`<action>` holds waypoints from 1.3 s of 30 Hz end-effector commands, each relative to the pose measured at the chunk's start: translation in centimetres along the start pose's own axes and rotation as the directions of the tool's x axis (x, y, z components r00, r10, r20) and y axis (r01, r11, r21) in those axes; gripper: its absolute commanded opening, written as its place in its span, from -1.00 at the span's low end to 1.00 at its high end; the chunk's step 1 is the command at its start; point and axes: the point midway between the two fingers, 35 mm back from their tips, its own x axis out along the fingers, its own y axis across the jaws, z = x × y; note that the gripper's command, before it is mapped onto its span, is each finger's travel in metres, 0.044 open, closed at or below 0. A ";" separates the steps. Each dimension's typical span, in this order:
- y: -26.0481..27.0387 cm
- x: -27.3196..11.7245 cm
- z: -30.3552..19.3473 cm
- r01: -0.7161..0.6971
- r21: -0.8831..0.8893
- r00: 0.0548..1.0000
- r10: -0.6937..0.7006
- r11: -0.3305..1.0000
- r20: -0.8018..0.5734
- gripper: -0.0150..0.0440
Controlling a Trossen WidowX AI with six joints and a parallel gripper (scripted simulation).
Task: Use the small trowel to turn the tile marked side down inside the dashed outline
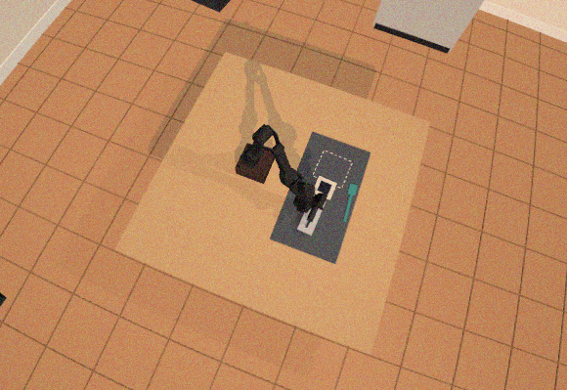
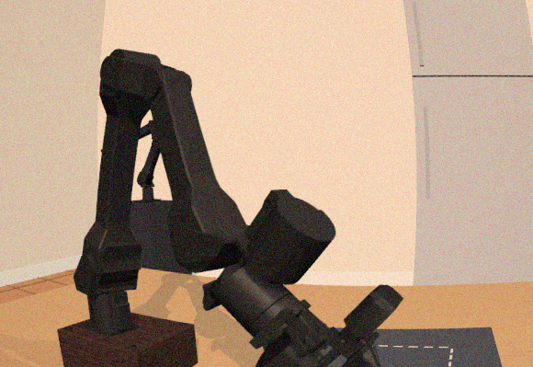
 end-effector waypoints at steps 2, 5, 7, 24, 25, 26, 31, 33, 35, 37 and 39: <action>-0.3 0.5 0.1 -0.009 -0.007 1.000 0.009 1.000 -0.002 -0.49; -0.6 0.8 0.2 -0.009 -0.007 1.000 0.009 1.000 -0.002 -0.49; -0.8 1.0 0.2 -0.009 -0.007 1.000 0.009 1.000 -0.002 -0.49; -0.6 0.9 -2.2 -0.007 -0.006 1.000 0.007 1.000 -0.004 -0.49; -0.6 0.9 -2.4 -0.007 -0.005 1.000 0.007 1.000 -0.004 -0.49; -0.5 0.9 -2.5 -0.007 -0.005 1.000 0.007 1.000 -0.004 -0.49; -0.5 0.8 -3.4 -0.008 -0.005 1.000 0.008 1.000 -0.004 -0.49; -0.5 0.8 -3.7 -0.008 -0.004 1.000 0.008 1.000 -0.005 -0.49; -0.5 0.8 -4.0 -0.008 -0.004 1.000 0.008 1.000 -0.005 -0.49; -0.4 0.7 -4.3 -0.008 -0.004 1.000 0.008 1.000 -0.005 -0.49; -0.4 0.7 -4.7 -0.009 -0.004 1.000 0.009 1.000 -0.005 -0.49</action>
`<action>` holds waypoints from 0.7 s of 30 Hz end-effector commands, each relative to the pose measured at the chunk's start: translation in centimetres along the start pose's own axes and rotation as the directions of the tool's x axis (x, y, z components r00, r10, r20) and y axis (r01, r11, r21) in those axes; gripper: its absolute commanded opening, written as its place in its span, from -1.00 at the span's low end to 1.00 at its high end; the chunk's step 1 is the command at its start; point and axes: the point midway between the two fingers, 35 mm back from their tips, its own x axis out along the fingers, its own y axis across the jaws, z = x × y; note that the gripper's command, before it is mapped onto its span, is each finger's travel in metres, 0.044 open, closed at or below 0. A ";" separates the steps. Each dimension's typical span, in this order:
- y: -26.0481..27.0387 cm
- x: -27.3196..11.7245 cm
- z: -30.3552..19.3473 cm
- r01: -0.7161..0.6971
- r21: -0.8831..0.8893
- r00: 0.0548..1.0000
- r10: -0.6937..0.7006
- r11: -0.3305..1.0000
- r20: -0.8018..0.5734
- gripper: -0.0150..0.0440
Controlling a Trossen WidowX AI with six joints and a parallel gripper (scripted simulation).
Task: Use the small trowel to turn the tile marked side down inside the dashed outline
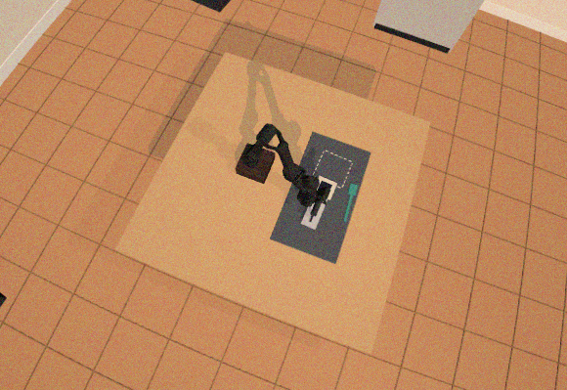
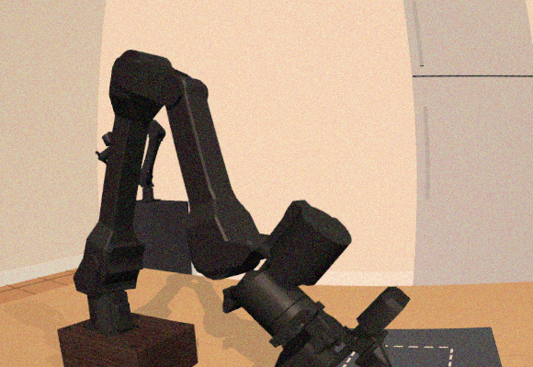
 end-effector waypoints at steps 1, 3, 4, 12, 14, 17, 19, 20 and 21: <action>0.2 -0.1 -0.9 -0.005 -0.004 1.000 0.005 1.000 -0.008 -0.49; 0.2 -0.1 -1.0 -0.005 -0.004 1.000 0.005 1.000 -0.008 -0.49; 0.2 -0.2 -1.0 -0.005 -0.002 1.000 0.005 1.000 -0.010 -0.49; 1.3 -1.0 -0.5 -0.003 0.072 0.997 0.008 0.997 -0.072 -0.49; 1.7 -1.4 -0.7 -0.003 0.075 0.997 0.008 0.997 -0.074 -0.49; 2.3 -1.9 -1.0 -0.003 0.075 0.997 0.008 0.997 -0.075 -0.49; 2.7 -2.2 -1.2 -0.003 0.076 0.997 0.008 0.997 -0.075 -0.49; 2.8 -2.3 -1.4 -0.003 0.076 0.997 0.008 0.997 -0.075 -0.49; 3.0 -2.5 -1.5 -0.003 0.076 0.997 0.009 0.997 -0.075 -0.49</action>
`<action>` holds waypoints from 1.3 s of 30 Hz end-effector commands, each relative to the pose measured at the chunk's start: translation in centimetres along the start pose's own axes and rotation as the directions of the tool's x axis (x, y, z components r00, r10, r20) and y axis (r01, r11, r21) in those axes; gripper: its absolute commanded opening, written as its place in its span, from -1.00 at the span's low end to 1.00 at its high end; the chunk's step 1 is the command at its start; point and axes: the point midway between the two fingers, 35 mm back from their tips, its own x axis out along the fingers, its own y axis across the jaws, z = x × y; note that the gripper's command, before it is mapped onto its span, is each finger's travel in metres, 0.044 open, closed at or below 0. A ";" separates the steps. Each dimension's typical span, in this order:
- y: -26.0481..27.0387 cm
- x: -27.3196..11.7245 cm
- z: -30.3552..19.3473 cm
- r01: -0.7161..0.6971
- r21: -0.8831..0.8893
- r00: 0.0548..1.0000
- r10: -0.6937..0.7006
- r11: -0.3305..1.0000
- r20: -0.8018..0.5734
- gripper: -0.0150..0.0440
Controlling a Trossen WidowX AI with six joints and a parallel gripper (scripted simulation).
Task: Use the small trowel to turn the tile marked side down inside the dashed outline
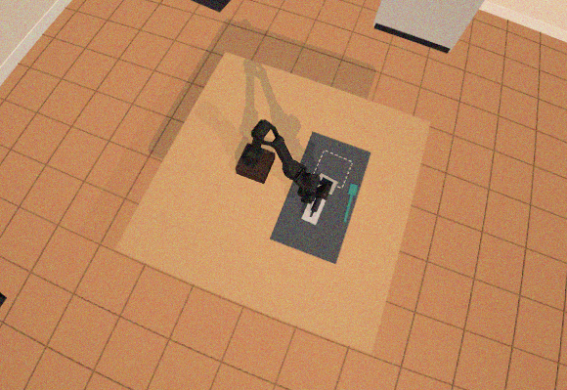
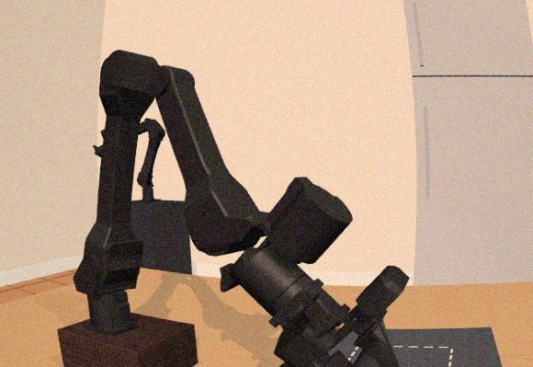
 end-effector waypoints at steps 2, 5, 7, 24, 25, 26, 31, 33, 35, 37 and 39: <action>1.9 -1.0 -0.8 -0.033 0.000 0.999 0.033 0.999 0.000 -0.49; 2.3 -1.3 -1.5 -0.033 0.001 0.999 0.033 0.999 0.000 -0.49; 2.5 -1.5 -2.0 -0.033 0.001 0.999 0.033 0.999 0.000 -0.49; 3.2 -2.0 -6.6 -0.033 0.005 0.999 0.033 0.999 -0.003 -0.49; 3.1 -2.0 -6.9 -0.033 0.005 0.999 0.033 0.999 -0.003 -0.49; 3.1 -2.0 -7.1 -0.033 0.005 0.999 0.033 0.999 -0.004 -0.49; 2.9 -1.8 -7.9 -0.033 0.006 0.999 0.033 0.999 -0.004 -0.49; 2.9 -1.8 -7.8 -0.033 0.006 0.999 0.033 0.999 -0.004 -0.49; 3.2 -2.0 -7.3 -0.032 0.005 0.999 0.032 0.999 -0.004 -0.49; 3.5 -2.2 -6.4 -0.031 0.005 1.000 0.031 1.000 -0.003 -0.49; 3.8 -2.4 -5.6 -0.031 0.004 1.000 0.031 1.000 -0.003 -0.49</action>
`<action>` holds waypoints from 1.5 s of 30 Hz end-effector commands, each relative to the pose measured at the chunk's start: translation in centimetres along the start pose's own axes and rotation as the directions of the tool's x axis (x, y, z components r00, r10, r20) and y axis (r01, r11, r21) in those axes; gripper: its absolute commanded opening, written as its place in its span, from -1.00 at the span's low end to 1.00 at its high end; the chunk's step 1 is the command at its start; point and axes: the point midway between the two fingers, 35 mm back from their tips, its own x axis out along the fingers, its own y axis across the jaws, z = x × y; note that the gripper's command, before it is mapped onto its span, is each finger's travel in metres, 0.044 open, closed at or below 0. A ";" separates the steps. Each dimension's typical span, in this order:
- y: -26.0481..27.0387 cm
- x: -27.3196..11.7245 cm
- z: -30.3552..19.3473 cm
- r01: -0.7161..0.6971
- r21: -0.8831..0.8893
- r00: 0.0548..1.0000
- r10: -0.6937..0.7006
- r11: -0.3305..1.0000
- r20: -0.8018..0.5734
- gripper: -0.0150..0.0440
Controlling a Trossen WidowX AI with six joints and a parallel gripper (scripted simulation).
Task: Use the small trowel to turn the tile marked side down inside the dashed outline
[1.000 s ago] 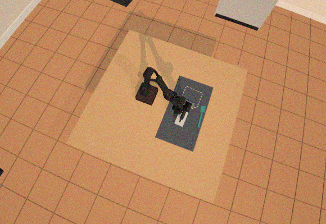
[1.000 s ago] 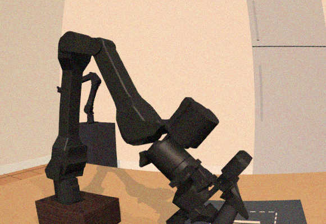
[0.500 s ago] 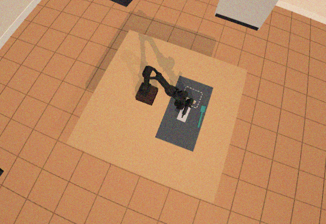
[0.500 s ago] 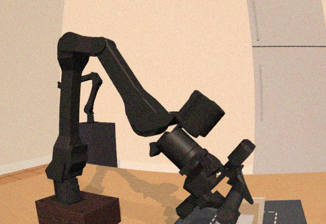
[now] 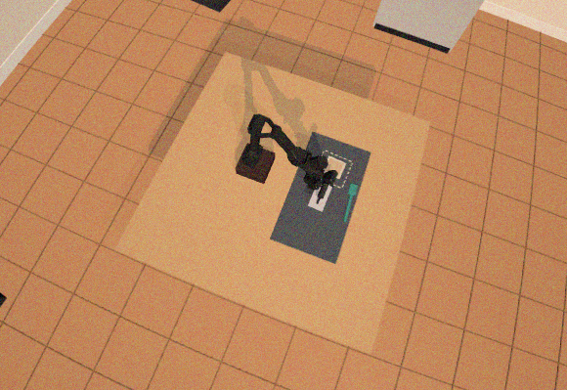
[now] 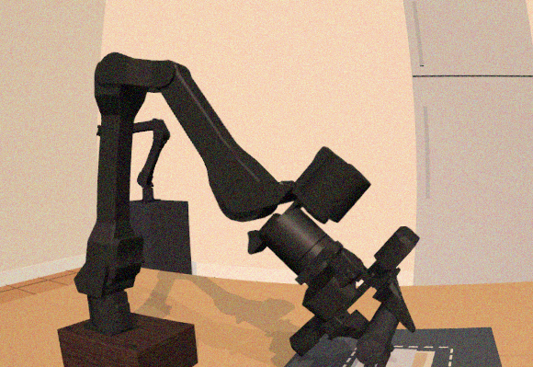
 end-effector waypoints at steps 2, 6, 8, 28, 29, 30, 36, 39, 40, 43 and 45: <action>1.6 -0.8 1.8 -0.027 -0.002 1.000 0.027 1.000 0.002 -0.49; 2.2 -1.4 3.4 -0.028 -0.003 1.000 0.028 1.000 0.003 -0.49; 2.5 -1.7 4.2 -0.029 -0.004 1.000 0.029 1.000 0.003 -0.49; 2.7 -2.0 4.8 -0.030 -0.004 1.000 0.030 1.000 0.004 -0.49; 2.7 -2.0 4.8 -0.030 -0.004 1.000 0.030 1.000 0.004 -0.49; 2.7 -2.0 4.8 -0.030 -0.004 1.000 0.030 1.000 0.004 -0.49; 2.7 -2.0 4.8 -0.030 -0.004 1.000 0.030 1.000 0.004 -0.49; 2.7 -2.0 4.8 -0.030 -0.004 1.000 0.030 1.000 0.004 -0.49; 2.7 -2.0 4.8 -0.030 -0.004 1.000 0.030 1.000 0.004 -0.49; 2.7 -2.0 4.8 -0.030 -0.004 1.000 0.030 1.000 0.004 -0.49; 2.7 -2.0 4.8 -0.030 -0.004 1.000 0.030 1.000 0.004 -0.49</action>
